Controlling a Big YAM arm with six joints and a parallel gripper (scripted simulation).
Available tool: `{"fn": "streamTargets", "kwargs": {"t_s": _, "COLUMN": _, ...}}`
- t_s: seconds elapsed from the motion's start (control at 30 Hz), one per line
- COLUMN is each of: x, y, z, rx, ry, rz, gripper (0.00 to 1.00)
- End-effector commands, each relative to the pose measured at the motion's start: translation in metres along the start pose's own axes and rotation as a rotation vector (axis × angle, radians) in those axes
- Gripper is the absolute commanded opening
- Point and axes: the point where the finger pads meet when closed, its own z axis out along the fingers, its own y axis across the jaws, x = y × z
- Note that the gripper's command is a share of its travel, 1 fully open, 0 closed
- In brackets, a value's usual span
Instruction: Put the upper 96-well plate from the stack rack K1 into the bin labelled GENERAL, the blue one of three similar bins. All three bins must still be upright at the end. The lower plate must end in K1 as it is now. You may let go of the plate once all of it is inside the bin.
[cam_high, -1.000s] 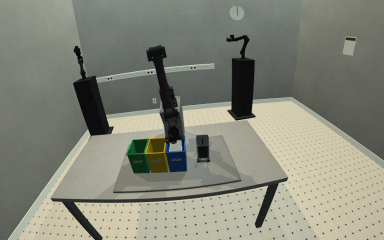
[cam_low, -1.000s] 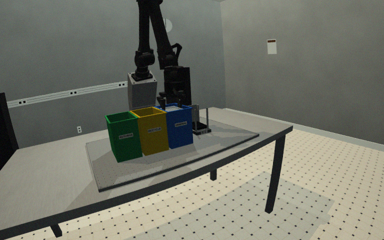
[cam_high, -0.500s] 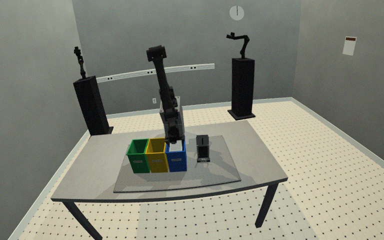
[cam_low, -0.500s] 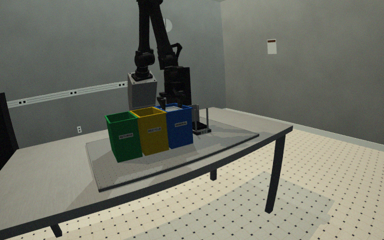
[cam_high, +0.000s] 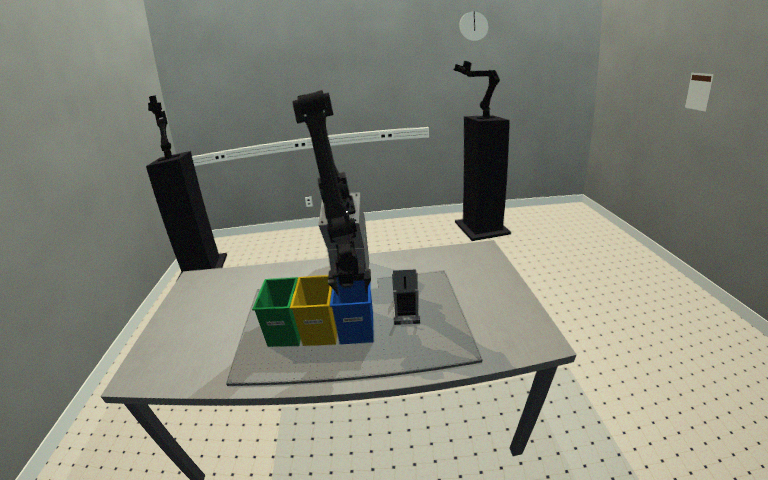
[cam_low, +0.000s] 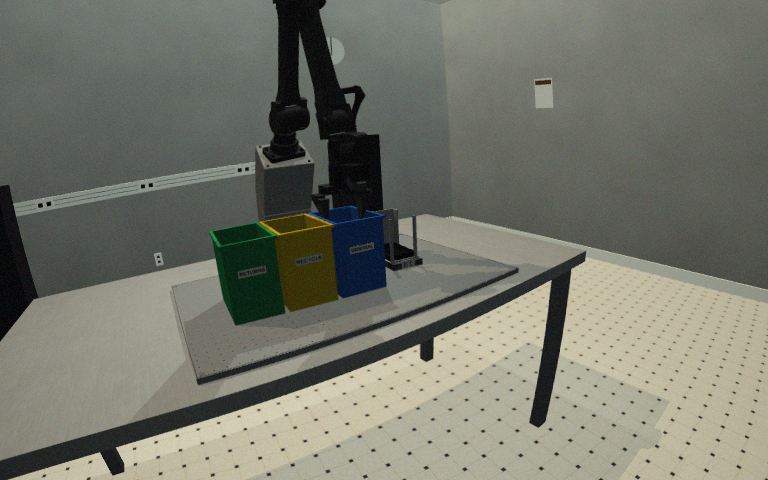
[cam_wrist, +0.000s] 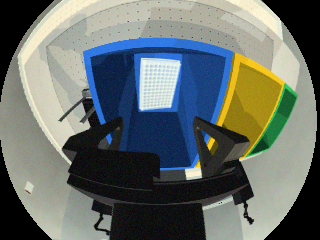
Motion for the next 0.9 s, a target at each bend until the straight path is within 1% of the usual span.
{"fn": "streamTargets", "kwargs": {"t_s": 0.0, "x": -0.0216, "y": 0.0, "z": -0.0052, "rx": -0.006, "ry": -0.051, "rz": 0.005, "gripper": 0.99}}
{"fn": "streamTargets", "kwargs": {"t_s": 0.47, "x": -0.0216, "y": 0.0, "z": -0.0052, "rx": -0.006, "ry": -0.051, "rz": 0.005, "gripper": 0.99}}
{"fn": "streamTargets", "kwargs": {"t_s": 0.5, "x": -0.0216, "y": 0.0, "z": -0.0052, "rx": -0.006, "ry": -0.051, "rz": 0.005, "gripper": 0.82}}
{"fn": "streamTargets", "kwargs": {"t_s": 0.87, "x": -0.0216, "y": 0.0, "z": -0.0052, "rx": -0.006, "ry": -0.051, "rz": 0.005, "gripper": 0.82}}
